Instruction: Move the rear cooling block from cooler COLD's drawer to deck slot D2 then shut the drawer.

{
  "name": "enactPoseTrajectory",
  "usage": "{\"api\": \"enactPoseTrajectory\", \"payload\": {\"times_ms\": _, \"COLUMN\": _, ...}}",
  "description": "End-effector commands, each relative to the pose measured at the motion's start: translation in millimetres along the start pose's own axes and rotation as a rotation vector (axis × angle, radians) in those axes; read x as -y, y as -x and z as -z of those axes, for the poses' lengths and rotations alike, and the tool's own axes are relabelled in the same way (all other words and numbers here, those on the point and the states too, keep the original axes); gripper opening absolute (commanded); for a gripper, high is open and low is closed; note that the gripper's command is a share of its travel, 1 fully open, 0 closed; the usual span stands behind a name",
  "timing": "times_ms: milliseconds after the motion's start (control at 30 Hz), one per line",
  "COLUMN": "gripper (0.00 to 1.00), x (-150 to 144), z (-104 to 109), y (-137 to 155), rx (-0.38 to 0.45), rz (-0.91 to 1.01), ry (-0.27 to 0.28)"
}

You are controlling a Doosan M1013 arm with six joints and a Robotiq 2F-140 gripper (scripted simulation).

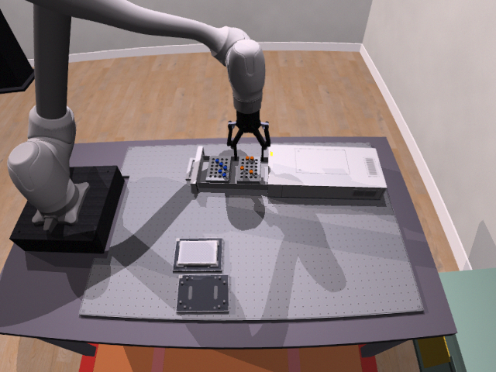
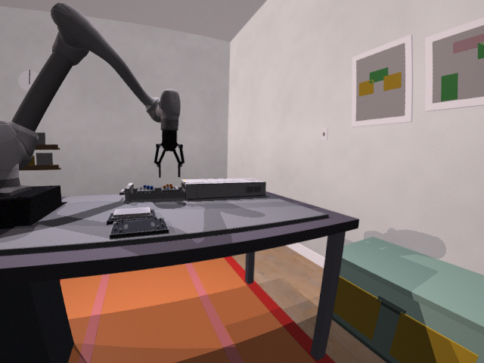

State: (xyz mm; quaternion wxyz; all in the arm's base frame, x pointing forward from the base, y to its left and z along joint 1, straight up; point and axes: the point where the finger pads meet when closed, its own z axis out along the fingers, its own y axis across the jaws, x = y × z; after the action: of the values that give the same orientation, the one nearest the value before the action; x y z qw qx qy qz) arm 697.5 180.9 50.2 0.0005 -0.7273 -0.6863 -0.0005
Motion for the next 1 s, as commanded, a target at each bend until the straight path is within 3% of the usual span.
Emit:
{"api": "enactPoseTrajectory", "payload": {"times_ms": 0, "gripper": 0.66, "x": 0, "z": -1, "y": 0, "rx": -0.001, "rz": 0.000, "ry": 0.001}}
{"api": "enactPoseTrajectory", "payload": {"times_ms": 967, "gripper": 0.66, "x": 0, "z": -37, "y": 0, "rx": -0.001, "rz": 0.000, "ry": 0.001}}
